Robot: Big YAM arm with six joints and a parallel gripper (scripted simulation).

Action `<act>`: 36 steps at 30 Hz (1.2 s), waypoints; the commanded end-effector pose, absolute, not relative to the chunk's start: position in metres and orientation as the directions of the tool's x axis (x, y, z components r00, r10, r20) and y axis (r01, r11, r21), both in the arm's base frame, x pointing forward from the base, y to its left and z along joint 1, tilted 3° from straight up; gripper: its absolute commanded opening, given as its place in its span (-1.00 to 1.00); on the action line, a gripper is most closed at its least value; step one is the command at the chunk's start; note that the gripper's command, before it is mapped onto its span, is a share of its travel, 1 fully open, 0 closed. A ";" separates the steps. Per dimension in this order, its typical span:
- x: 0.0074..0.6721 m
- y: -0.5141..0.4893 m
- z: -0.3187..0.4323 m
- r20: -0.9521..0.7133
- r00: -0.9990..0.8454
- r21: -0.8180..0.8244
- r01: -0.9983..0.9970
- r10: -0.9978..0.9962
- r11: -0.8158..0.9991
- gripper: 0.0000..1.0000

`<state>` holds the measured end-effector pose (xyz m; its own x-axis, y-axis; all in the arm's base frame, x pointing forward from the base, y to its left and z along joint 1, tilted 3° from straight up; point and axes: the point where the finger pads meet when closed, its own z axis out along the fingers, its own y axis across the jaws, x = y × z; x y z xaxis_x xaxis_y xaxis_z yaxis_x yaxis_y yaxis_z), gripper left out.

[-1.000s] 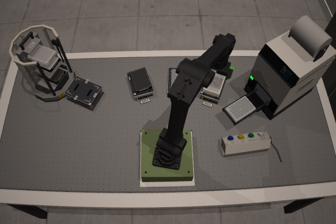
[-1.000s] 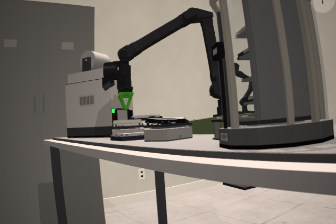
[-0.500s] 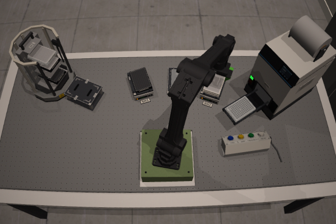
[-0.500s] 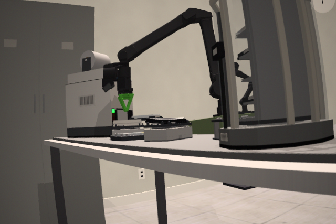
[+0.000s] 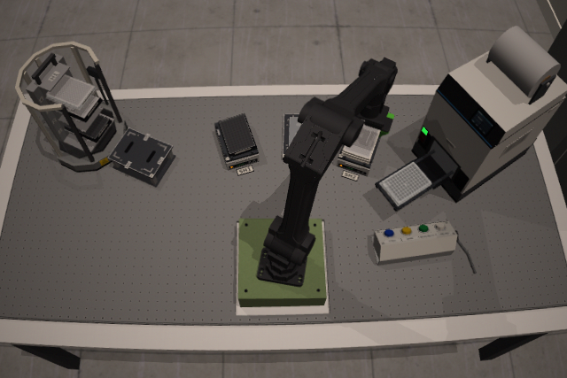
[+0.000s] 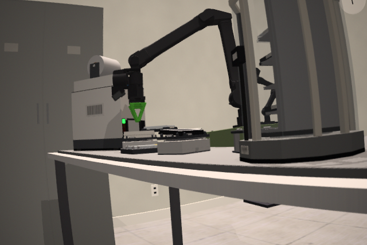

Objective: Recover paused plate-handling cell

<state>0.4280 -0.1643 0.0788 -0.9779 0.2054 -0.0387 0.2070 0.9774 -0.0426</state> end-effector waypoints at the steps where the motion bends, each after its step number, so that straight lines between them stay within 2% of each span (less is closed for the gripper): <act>1: 0.425 -0.168 0.083 -0.053 -0.978 -0.044 0.202 0.200 0.978 1.00; 17: 0.426 -0.168 0.083 -0.057 -0.978 -0.045 0.202 0.199 0.978 1.00; 36: 0.424 -0.168 0.048 -0.031 -0.979 -0.040 0.201 0.200 0.979 1.00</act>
<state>0.4284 -0.1655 0.0641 -0.9773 0.2058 -0.0506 0.2081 0.9771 -0.0443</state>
